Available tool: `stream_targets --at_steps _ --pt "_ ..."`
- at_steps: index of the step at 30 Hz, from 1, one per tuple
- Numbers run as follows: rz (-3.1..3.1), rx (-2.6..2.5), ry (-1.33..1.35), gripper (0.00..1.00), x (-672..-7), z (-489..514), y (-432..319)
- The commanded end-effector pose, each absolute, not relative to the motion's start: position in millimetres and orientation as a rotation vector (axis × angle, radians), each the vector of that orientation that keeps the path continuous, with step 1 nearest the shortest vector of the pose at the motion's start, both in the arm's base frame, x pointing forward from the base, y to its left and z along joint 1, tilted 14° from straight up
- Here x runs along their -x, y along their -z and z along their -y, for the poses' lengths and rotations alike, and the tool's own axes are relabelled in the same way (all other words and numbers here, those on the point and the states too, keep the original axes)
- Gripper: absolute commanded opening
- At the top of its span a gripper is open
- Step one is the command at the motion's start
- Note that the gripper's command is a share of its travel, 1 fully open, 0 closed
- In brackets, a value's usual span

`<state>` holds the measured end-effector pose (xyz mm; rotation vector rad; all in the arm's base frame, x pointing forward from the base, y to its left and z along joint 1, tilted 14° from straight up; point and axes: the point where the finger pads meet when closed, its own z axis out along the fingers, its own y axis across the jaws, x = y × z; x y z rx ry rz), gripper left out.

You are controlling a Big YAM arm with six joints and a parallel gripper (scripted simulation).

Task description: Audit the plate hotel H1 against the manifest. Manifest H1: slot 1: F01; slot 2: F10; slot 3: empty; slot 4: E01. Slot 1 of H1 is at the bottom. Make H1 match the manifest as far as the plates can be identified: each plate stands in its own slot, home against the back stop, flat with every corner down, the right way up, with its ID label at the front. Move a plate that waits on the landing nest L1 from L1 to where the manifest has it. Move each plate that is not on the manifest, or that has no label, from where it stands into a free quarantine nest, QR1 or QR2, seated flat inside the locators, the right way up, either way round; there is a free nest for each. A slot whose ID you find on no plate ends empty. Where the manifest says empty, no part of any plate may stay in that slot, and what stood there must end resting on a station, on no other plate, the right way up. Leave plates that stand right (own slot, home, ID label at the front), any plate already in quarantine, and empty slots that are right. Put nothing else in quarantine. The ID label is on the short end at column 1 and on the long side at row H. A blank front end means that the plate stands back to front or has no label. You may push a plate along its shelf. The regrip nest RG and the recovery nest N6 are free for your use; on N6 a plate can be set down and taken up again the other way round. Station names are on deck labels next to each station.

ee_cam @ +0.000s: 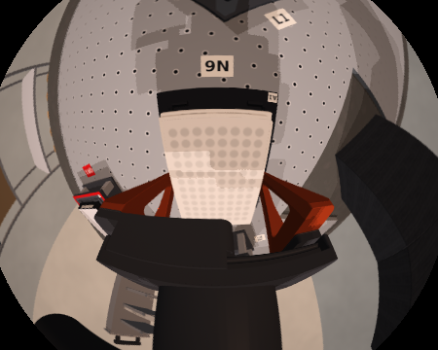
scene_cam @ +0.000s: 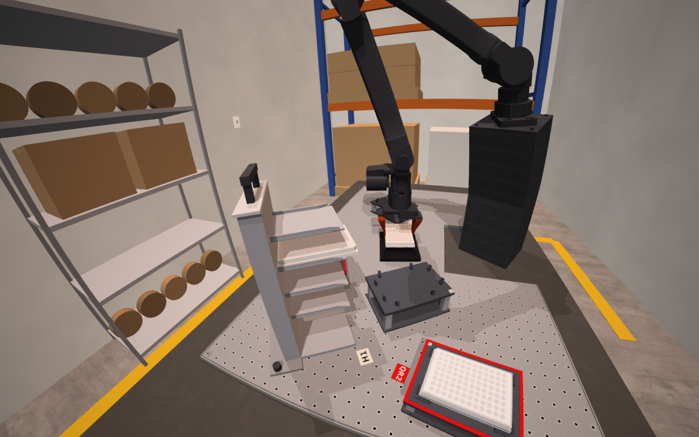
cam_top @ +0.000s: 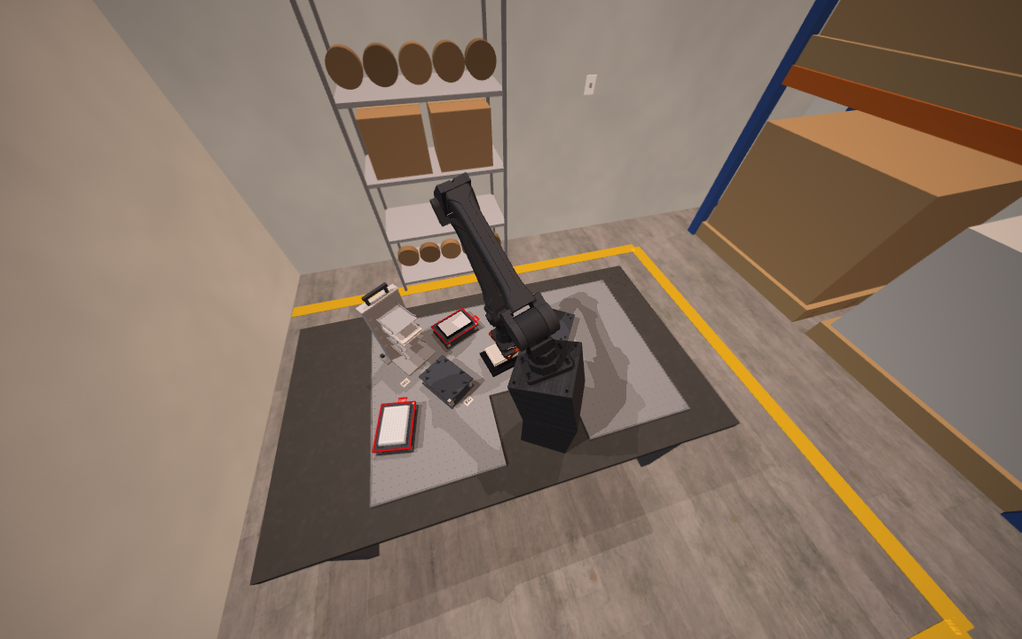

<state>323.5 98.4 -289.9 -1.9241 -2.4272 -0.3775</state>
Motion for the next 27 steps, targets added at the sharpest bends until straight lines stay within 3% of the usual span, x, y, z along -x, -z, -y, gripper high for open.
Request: stream_targets --at_steps 1,27 --pt "2.424 1.923 0.362 0.86 -316 -101 294" --pt "2.428 1.925 0.375 0.86 -323 -106 309"
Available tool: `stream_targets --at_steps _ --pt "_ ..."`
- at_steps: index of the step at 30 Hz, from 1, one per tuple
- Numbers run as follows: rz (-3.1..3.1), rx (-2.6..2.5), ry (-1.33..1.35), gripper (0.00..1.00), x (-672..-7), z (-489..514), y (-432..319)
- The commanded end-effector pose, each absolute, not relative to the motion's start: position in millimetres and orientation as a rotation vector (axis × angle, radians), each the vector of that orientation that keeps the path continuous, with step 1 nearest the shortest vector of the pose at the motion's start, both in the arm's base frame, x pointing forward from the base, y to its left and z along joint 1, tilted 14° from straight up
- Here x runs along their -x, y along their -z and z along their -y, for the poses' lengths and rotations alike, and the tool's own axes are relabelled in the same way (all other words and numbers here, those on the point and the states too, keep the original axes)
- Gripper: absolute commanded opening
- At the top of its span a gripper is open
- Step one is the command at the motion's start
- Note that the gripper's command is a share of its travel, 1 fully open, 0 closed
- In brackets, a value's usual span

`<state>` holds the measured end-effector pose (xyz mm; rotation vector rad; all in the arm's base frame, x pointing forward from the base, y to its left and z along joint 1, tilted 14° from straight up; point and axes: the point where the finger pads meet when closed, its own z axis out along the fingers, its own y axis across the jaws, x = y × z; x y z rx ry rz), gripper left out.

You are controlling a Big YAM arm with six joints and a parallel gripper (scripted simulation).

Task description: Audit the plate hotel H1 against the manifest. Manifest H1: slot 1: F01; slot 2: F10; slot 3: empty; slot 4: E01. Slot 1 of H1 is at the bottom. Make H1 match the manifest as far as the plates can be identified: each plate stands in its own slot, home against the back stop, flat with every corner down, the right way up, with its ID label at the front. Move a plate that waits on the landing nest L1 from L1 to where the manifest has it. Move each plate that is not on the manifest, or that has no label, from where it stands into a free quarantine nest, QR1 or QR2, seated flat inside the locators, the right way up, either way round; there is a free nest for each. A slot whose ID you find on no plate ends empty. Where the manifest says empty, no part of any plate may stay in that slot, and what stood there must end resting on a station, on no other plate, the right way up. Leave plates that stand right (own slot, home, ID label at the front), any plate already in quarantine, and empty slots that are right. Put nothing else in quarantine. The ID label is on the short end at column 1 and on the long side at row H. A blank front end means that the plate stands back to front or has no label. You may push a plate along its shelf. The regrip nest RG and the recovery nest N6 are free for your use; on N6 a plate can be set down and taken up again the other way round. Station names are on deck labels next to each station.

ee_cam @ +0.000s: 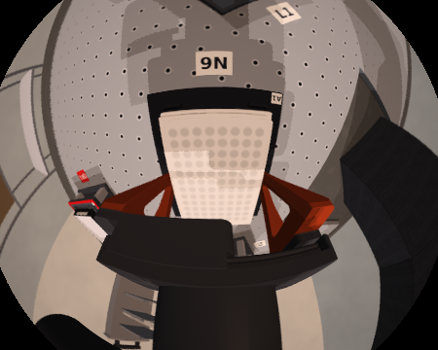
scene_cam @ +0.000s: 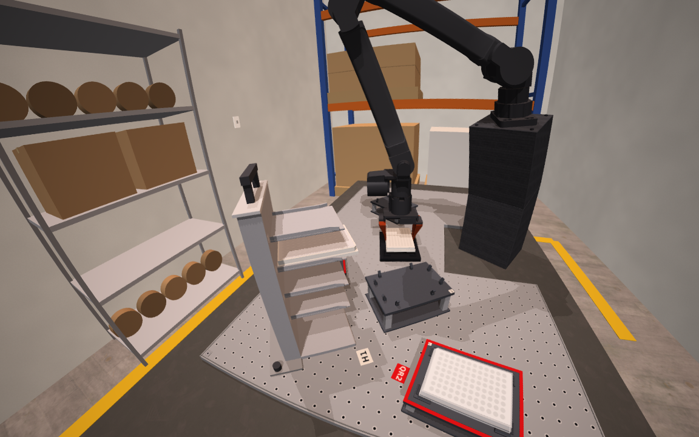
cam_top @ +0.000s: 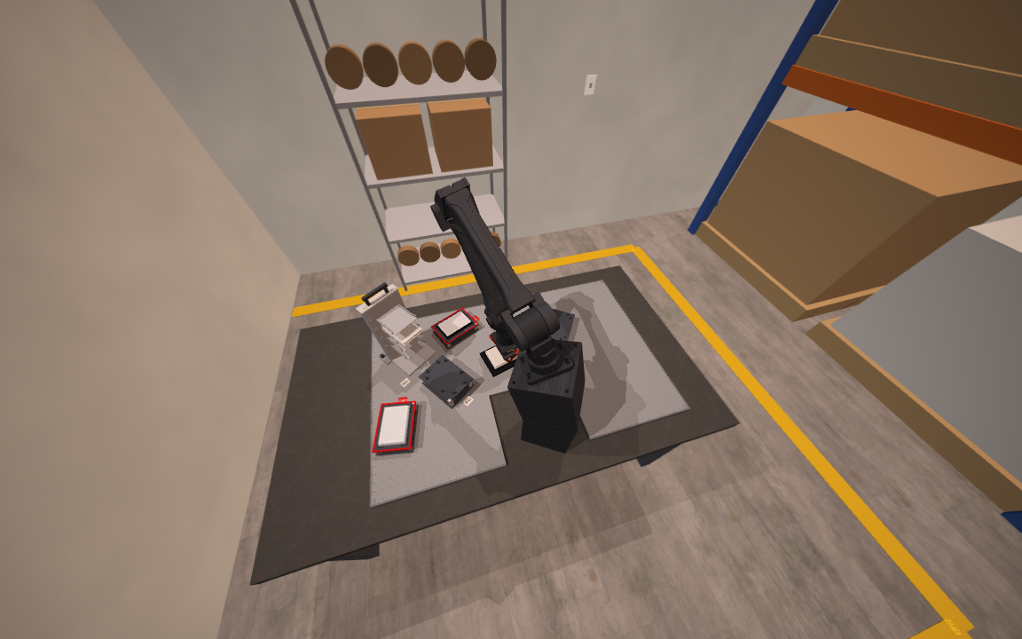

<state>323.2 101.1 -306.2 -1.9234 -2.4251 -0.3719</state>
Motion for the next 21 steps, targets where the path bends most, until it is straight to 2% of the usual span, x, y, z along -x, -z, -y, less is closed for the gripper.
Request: stream_targets --at_steps 1,21 --pt "2.428 1.925 0.375 0.86 -323.2 -105.8 309.9" --pt "2.426 1.927 0.370 0.86 -323.1 -103.2 313.6"
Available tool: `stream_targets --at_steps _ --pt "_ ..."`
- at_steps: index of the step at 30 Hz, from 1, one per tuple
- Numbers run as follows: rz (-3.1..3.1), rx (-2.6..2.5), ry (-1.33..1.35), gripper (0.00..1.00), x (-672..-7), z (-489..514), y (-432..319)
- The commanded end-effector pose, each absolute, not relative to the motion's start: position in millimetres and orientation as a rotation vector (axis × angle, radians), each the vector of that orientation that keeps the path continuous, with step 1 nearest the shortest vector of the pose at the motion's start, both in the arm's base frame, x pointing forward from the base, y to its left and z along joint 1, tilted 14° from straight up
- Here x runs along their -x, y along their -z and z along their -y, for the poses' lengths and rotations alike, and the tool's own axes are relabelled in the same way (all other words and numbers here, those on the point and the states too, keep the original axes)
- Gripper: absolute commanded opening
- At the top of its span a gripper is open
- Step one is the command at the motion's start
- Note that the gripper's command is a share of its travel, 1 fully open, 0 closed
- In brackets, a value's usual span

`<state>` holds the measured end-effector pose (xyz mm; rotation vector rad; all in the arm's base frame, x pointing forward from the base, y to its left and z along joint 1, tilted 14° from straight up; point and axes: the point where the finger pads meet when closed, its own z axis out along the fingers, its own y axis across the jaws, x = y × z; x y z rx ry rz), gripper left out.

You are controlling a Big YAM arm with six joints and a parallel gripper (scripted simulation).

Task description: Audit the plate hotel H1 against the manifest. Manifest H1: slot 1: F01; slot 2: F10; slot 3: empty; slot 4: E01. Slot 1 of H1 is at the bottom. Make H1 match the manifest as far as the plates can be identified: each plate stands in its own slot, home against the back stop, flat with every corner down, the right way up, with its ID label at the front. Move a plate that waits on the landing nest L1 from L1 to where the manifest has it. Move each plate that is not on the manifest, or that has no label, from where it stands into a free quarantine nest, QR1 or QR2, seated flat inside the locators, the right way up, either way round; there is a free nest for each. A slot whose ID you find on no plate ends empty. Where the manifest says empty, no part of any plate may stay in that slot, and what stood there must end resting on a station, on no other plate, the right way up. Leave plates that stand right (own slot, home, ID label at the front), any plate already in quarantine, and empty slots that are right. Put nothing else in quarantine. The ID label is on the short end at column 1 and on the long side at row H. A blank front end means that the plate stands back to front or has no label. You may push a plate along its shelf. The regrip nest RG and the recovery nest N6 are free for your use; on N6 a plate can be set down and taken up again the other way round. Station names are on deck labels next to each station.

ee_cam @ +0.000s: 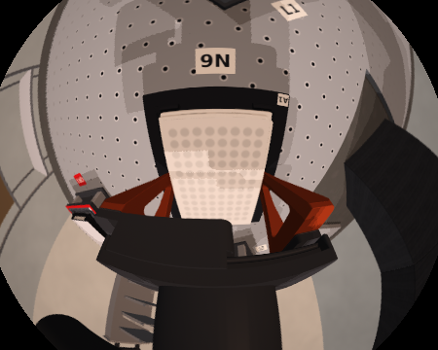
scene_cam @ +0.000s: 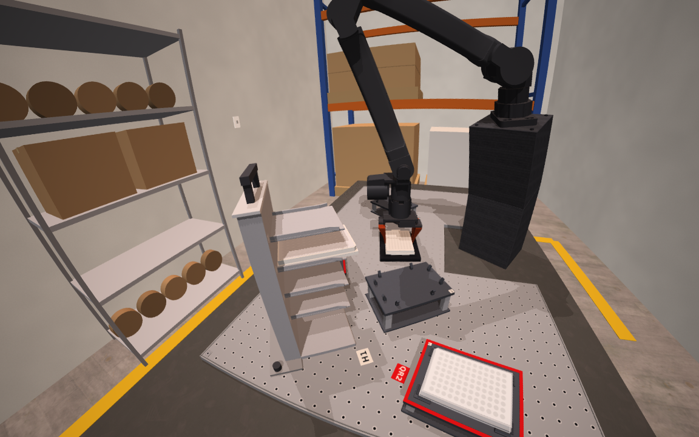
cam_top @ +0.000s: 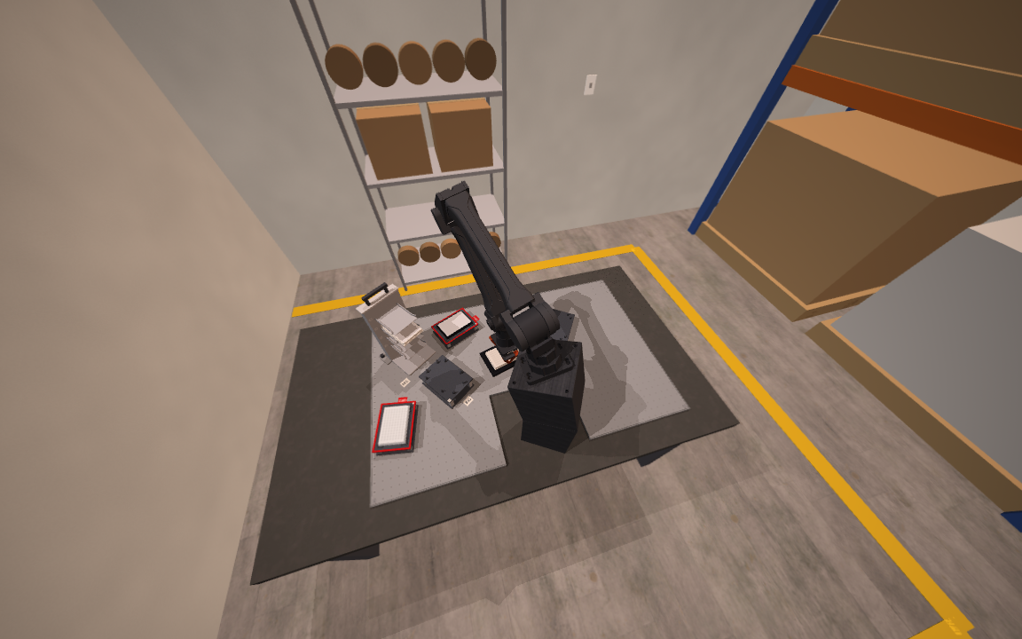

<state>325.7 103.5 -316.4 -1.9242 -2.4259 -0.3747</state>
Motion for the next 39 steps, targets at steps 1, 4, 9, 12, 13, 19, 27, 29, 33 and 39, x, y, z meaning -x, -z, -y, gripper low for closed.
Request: stream_targets --at_steps 1,4,9,12,13,19,27,29,33,39 --pt "2.426 1.927 0.370 0.86 -323 -103 314" --pt "2.426 1.927 0.370 1.00 -323 -103 314" --pt "2.426 1.927 0.370 1.00 -323 -103 314" --pt "2.426 1.927 0.370 1.00 -323 -103 314" --pt "2.426 1.927 0.370 1.00 -323 -103 314" --pt "2.425 1.922 0.360 1.00 -318 -103 302" --pt "2.422 1.929 0.365 1.00 -317 -92 276" --pt "2.423 1.929 0.366 1.00 -316 -91 270" --pt "2.423 1.929 0.367 1.00 -315 -88 257" --pt "2.424 1.930 0.369 1.00 -313 -86 244"
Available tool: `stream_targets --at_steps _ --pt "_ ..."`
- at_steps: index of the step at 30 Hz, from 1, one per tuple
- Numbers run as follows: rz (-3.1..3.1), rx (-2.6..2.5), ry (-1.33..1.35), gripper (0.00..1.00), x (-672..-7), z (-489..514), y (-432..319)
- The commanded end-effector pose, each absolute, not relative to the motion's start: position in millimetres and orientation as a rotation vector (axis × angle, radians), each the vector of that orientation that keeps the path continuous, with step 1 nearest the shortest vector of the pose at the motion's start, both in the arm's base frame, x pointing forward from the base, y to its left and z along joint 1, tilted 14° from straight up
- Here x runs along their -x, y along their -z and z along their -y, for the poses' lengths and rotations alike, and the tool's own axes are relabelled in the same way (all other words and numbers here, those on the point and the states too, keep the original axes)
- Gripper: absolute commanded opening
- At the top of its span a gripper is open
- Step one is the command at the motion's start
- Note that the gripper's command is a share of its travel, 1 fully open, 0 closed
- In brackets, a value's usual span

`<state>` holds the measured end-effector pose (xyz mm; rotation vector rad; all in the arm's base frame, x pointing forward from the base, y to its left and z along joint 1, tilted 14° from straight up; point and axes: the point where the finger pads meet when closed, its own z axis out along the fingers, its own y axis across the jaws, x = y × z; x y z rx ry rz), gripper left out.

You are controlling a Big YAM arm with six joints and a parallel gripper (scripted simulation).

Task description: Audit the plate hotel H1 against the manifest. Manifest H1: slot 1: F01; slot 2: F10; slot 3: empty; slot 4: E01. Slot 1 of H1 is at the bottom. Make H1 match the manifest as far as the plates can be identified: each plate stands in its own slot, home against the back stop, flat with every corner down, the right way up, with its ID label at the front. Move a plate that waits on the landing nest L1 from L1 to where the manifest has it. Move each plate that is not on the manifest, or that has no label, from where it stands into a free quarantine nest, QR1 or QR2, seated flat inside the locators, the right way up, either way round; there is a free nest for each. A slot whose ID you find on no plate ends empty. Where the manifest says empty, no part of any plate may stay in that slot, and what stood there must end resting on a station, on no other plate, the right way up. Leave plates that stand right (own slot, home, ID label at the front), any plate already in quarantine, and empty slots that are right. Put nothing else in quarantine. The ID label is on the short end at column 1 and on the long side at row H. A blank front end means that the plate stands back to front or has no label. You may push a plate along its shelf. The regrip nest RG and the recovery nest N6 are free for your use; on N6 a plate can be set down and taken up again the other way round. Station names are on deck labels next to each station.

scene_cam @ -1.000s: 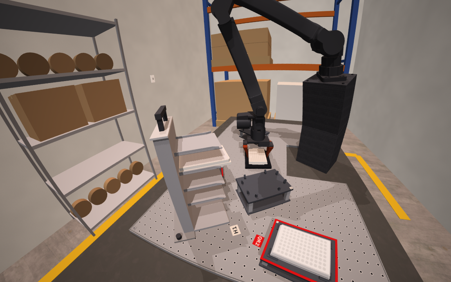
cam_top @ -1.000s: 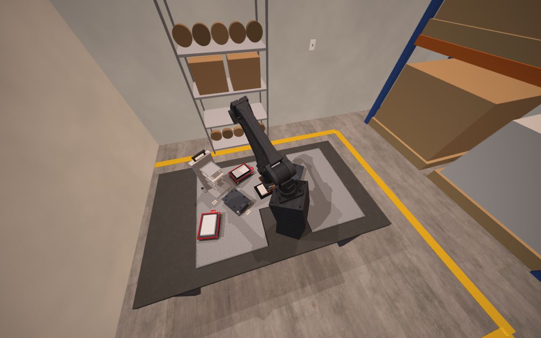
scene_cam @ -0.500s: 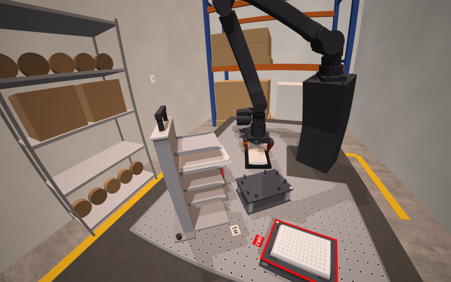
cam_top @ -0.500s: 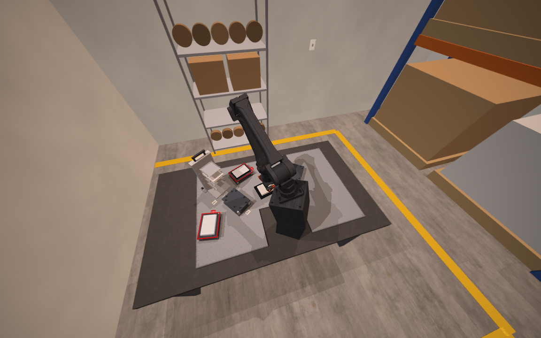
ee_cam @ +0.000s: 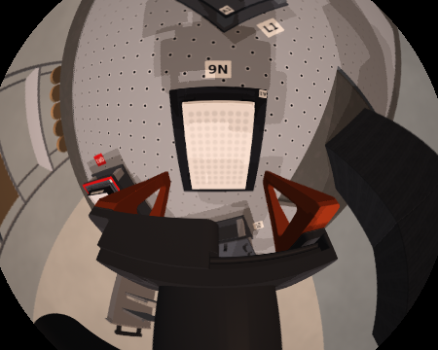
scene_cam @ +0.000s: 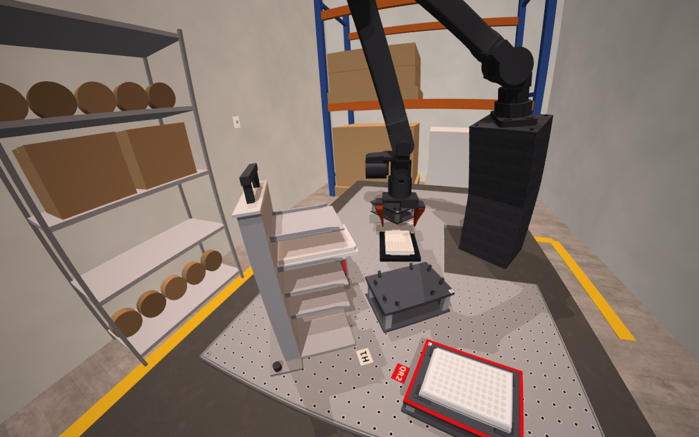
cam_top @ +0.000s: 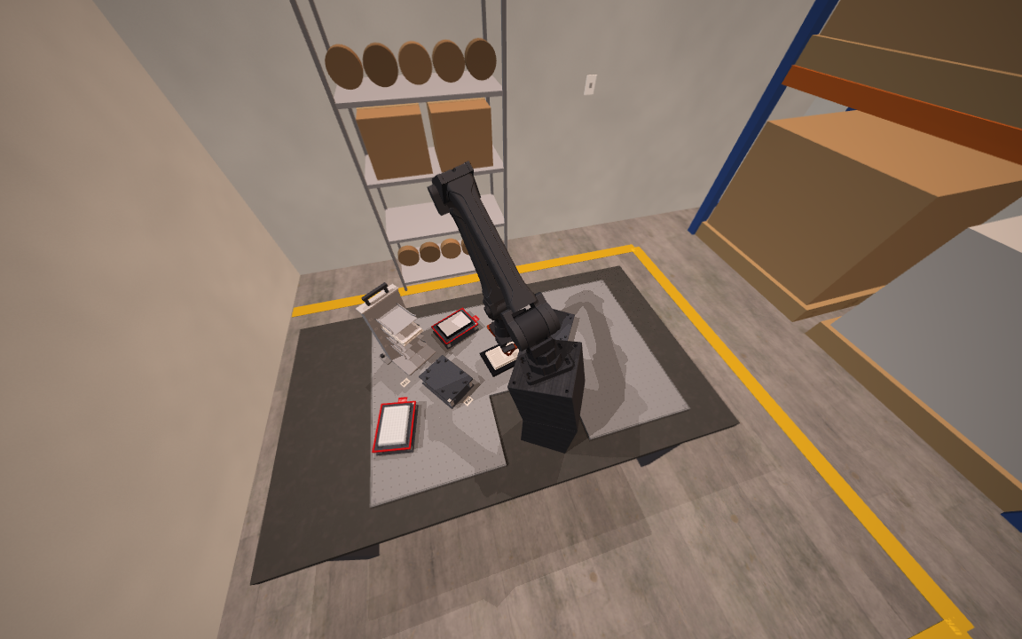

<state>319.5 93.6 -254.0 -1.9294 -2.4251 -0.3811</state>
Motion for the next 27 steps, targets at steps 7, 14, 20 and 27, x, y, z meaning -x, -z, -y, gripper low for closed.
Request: stream_targets --at_steps 7,14,20,27 --pt "2.565 1.758 0.363 1.00 -312 -86 252" --pt "2.667 1.636 0.379 1.00 -317 -87 248" --pt "2.773 1.480 0.380 1.00 -317 -87 248" --pt "2.886 1.290 0.379 1.00 -317 -87 248"
